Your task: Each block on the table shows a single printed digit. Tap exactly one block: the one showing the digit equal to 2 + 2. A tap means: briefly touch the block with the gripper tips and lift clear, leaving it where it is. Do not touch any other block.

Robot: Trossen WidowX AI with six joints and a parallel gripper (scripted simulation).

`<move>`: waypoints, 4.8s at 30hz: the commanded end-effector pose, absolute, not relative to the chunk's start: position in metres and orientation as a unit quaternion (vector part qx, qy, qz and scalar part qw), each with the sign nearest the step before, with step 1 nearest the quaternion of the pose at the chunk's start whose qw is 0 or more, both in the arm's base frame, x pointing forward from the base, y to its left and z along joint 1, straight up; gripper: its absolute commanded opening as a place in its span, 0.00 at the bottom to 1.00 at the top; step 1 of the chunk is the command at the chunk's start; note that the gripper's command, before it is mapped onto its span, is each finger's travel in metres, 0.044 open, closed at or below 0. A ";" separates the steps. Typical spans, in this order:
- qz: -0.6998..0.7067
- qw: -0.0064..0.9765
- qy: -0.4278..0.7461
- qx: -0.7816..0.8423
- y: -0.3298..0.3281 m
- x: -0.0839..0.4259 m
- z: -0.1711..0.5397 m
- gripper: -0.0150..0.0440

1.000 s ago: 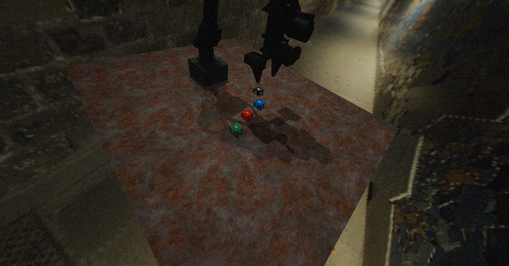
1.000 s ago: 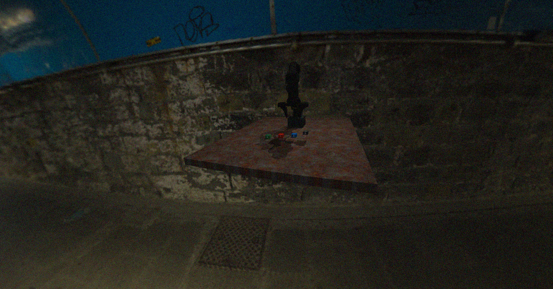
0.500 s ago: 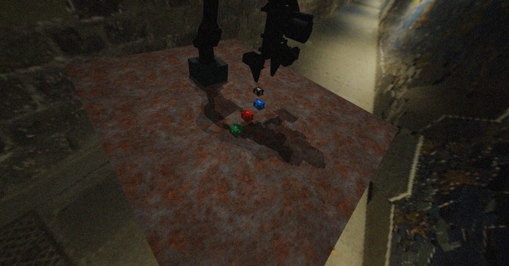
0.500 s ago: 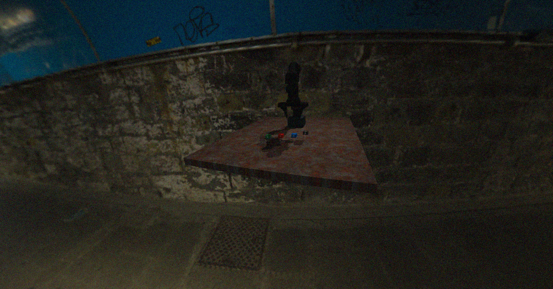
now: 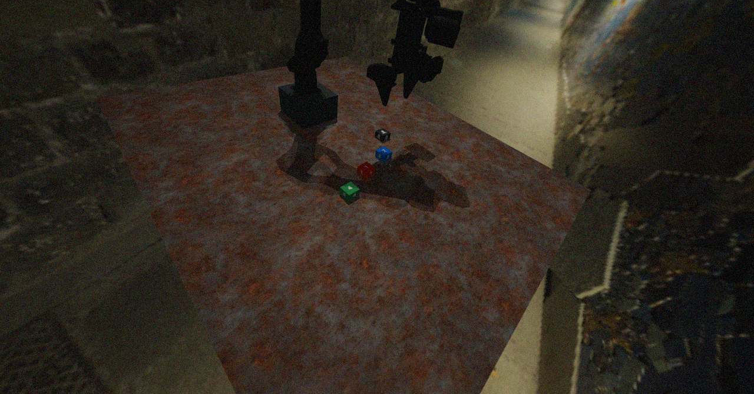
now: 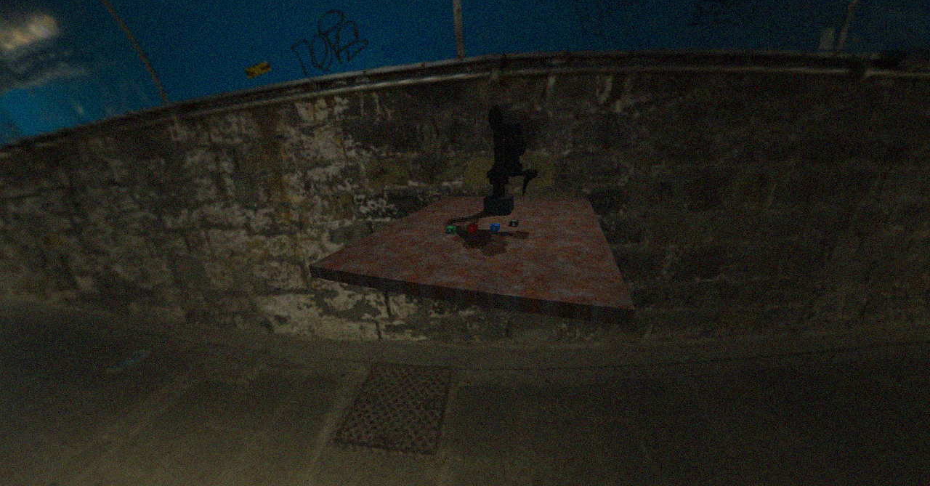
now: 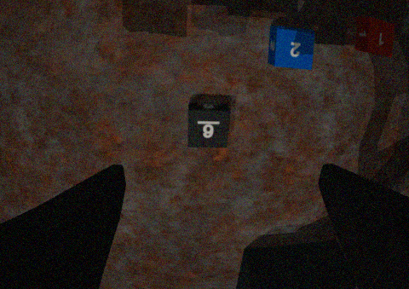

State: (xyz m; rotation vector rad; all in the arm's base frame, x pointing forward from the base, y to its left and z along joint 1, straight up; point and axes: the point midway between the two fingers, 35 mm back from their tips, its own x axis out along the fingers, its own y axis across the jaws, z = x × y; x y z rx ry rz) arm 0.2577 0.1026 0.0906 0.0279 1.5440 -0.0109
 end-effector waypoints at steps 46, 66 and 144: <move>-0.015 0.717 0.697 0.012 -0.051 0.329 0.091 0.93; -0.018 0.718 0.696 0.010 -0.131 0.357 0.093 0.93; -0.017 0.718 0.696 0.011 -0.105 0.364 0.018 0.42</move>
